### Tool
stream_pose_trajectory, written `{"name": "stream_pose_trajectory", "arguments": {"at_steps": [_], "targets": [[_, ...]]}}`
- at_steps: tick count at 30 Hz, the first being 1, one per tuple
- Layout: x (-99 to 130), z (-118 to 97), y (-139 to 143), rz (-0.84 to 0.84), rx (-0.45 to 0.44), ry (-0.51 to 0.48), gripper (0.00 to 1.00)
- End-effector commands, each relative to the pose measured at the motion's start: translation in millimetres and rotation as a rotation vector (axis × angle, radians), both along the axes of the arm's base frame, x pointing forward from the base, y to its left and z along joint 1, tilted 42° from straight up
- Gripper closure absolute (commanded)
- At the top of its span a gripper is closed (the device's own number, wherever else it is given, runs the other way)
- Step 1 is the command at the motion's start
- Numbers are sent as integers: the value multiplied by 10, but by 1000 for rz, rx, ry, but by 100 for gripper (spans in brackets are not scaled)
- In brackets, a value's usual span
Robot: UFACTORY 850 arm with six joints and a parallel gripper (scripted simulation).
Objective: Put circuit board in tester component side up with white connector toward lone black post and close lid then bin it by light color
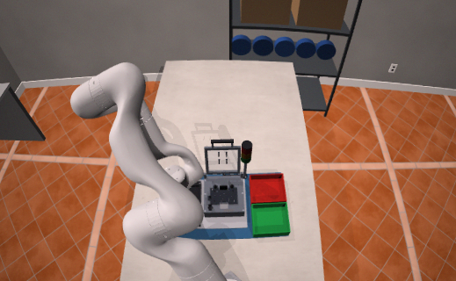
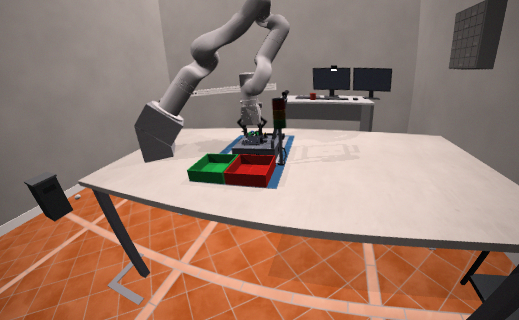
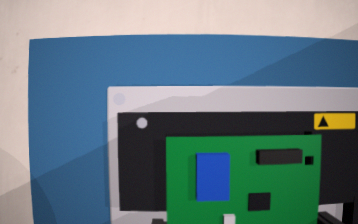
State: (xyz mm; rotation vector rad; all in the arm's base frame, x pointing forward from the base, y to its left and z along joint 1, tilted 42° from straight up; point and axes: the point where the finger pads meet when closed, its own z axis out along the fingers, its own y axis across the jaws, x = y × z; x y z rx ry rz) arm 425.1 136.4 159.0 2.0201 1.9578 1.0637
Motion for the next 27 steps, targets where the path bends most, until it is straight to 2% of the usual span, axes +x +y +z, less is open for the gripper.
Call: {"name": "stream_pose_trajectory", "arguments": {"at_steps": [1,17,22,27], "targets": [[-27,38,-19,0,0,0,21],[-61,84,-41,0,0,0,21],[-102,138,-68,0,0,0,21],[-229,306,-152,0,0,0,21]]}}
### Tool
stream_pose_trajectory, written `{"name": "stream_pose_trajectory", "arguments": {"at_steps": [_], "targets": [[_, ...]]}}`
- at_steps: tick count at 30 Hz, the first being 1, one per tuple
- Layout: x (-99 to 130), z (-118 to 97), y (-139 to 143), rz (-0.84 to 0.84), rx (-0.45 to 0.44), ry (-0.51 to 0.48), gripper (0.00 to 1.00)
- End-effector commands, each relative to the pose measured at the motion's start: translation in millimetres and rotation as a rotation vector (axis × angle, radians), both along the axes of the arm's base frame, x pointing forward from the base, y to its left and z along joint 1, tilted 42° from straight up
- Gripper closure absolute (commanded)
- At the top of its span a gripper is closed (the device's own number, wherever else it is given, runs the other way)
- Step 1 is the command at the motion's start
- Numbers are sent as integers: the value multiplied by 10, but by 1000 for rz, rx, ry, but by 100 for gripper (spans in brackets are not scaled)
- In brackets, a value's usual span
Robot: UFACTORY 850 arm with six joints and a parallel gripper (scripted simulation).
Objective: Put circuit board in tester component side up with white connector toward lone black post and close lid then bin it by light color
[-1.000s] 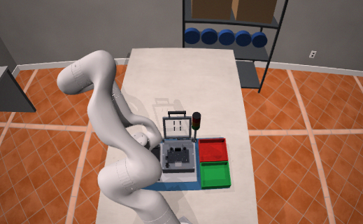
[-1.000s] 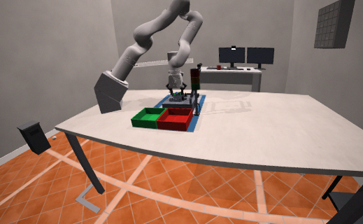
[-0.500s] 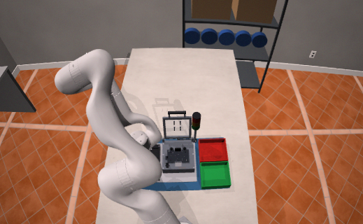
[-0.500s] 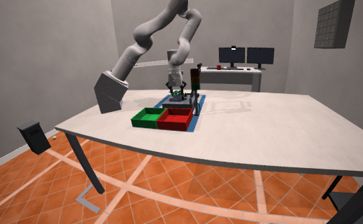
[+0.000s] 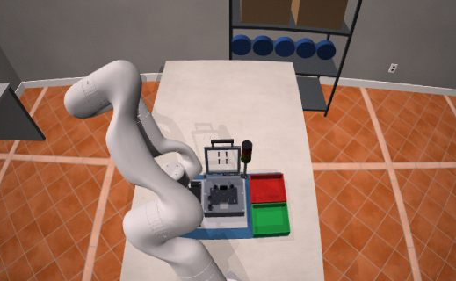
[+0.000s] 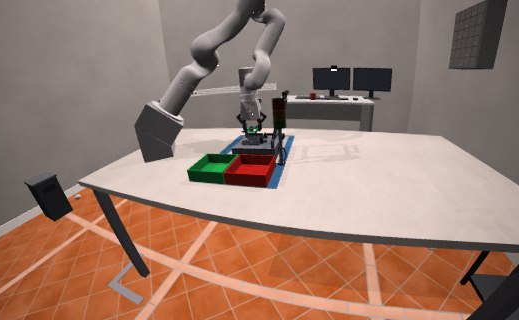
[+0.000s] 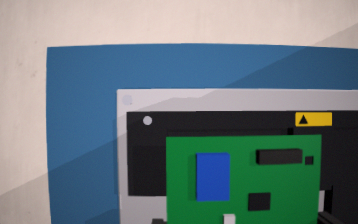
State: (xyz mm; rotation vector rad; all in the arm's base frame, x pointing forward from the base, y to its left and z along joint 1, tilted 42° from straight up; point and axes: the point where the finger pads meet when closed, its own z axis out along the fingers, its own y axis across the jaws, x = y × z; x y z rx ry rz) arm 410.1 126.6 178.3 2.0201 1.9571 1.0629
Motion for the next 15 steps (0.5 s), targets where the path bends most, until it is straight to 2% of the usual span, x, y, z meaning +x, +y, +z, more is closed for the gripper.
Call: {"name": "stream_pose_trajectory", "arguments": {"at_steps": [1,8,15], "targets": [[-109,152,-72,1,1,0,21],[-258,350,-171,1,1,0,21],[-290,392,-192,1,1,0,21]]}}
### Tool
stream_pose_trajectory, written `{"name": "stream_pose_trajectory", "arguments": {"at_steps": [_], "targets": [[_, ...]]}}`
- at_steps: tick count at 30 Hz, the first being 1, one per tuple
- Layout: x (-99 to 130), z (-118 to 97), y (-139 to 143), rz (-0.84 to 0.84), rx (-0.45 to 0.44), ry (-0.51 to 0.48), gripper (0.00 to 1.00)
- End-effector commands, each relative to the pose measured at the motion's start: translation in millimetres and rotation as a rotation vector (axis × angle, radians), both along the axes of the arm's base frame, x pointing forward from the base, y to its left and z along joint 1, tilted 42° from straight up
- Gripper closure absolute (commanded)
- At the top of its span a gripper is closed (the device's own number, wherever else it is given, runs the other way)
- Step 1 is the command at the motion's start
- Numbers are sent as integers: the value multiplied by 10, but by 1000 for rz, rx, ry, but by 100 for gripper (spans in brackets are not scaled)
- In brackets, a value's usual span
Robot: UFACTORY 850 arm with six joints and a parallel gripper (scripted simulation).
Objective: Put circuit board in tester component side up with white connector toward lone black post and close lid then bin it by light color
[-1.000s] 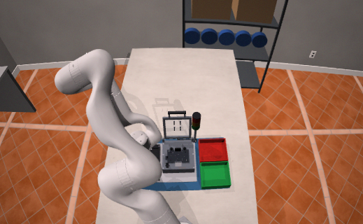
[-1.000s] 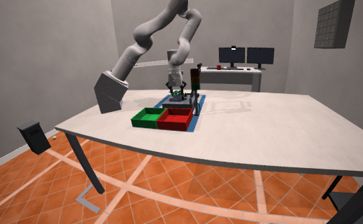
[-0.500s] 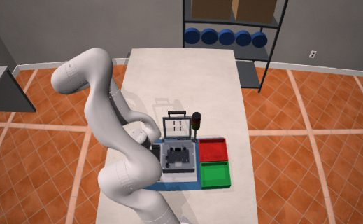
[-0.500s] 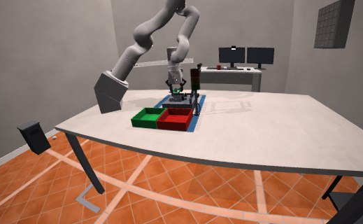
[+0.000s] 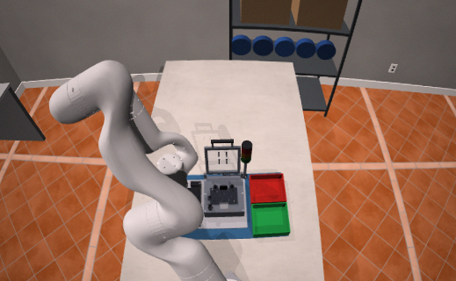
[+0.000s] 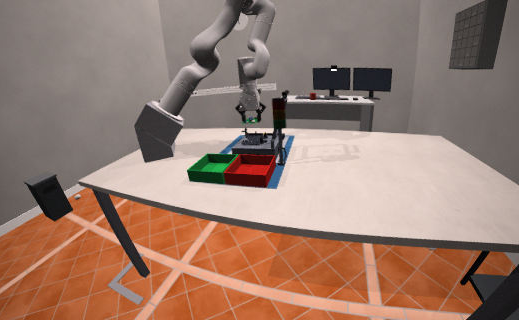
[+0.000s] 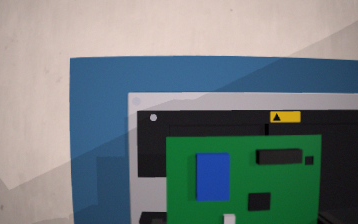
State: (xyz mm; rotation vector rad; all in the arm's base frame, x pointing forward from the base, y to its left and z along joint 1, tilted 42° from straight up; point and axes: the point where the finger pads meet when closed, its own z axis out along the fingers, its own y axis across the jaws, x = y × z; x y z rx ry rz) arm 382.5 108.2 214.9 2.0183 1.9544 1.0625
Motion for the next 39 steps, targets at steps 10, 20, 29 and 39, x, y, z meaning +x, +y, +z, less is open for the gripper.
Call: {"name": "stream_pose_trajectory", "arguments": {"at_steps": [10,20,29,39], "targets": [[-15,27,-9,2,3,2,21],[-15,27,-9,-10,11,8,21],[-15,27,-9,-60,50,33,21],[-15,27,-9,-152,119,79,21]]}}
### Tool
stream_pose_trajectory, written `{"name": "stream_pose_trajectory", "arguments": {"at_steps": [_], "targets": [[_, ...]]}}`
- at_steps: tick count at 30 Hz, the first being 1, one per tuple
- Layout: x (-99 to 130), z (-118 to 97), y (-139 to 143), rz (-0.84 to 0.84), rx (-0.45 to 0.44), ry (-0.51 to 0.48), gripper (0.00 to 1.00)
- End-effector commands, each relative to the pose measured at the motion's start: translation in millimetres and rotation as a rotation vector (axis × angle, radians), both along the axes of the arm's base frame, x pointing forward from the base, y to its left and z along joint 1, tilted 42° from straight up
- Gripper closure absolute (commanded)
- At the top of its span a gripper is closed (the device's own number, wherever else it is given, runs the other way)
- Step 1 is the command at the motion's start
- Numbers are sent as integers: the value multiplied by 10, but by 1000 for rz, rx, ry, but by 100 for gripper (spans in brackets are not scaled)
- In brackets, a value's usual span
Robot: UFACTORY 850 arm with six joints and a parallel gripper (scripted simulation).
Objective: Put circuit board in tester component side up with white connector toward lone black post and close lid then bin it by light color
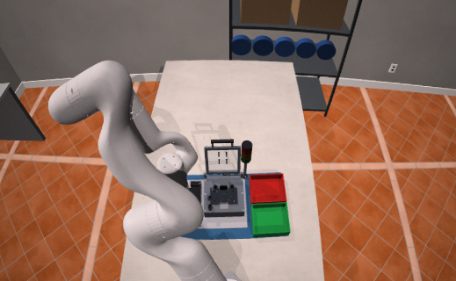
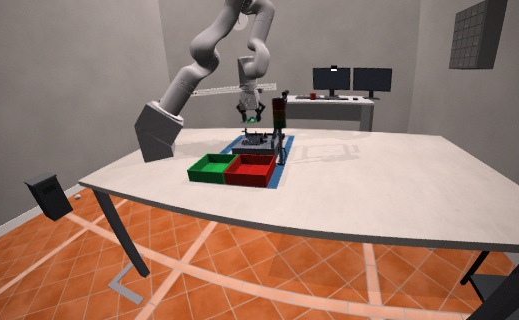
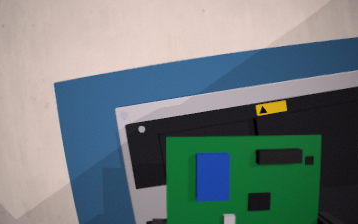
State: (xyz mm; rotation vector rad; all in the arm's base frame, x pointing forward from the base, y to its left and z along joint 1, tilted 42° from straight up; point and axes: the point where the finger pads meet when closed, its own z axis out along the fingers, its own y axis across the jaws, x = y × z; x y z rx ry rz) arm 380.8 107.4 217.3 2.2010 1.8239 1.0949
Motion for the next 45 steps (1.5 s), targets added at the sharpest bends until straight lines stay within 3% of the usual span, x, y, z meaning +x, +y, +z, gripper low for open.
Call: {"name": "stream_pose_trajectory", "arguments": {"at_steps": [1,11,45], "targets": [[2,3,-1,-54,42,28,21],[2,3,-1,-200,152,101,21],[2,3,-1,-995,754,496,21]]}}
